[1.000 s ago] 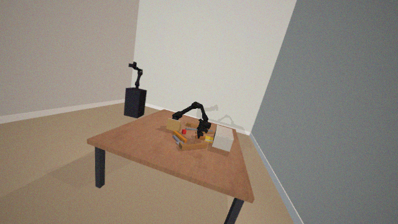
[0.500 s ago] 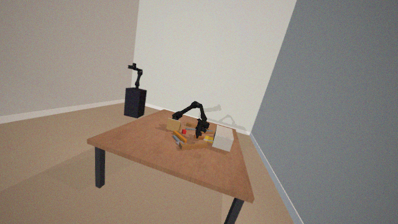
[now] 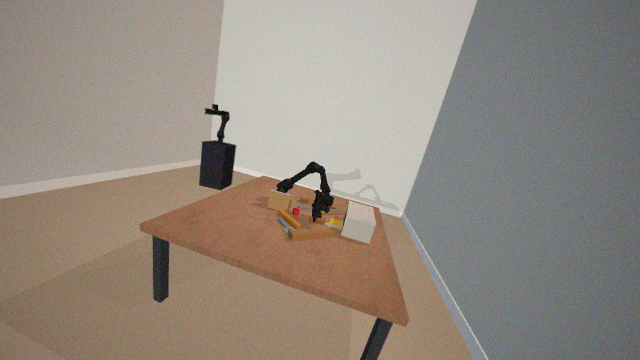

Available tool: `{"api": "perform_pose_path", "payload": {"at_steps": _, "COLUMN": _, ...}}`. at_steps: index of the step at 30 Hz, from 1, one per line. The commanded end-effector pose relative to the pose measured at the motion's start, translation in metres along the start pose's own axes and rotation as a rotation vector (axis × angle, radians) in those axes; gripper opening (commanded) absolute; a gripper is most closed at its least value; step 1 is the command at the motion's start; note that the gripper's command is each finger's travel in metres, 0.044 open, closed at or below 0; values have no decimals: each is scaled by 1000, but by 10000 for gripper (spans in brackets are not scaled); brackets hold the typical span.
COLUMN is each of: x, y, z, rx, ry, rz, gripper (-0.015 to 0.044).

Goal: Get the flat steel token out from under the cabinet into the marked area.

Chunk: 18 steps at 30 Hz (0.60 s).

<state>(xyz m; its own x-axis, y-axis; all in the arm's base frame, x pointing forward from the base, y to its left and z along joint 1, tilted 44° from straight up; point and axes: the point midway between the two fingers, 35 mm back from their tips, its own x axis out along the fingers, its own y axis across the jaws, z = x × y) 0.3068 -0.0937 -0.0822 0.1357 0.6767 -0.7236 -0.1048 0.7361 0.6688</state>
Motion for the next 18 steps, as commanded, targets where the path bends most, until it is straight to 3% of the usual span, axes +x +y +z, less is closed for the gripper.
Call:
{"api": "perform_pose_path", "payload": {"at_steps": 1, "x": 1, "y": 0, "z": -7, "rx": 2, "ry": 1, "rz": 3, "gripper": 0}}
{"api": "perform_pose_path", "payload": {"at_steps": 18, "x": 1, "y": -1, "z": -31, "rx": 2, "ry": 2, "rz": 3, "gripper": 0}}
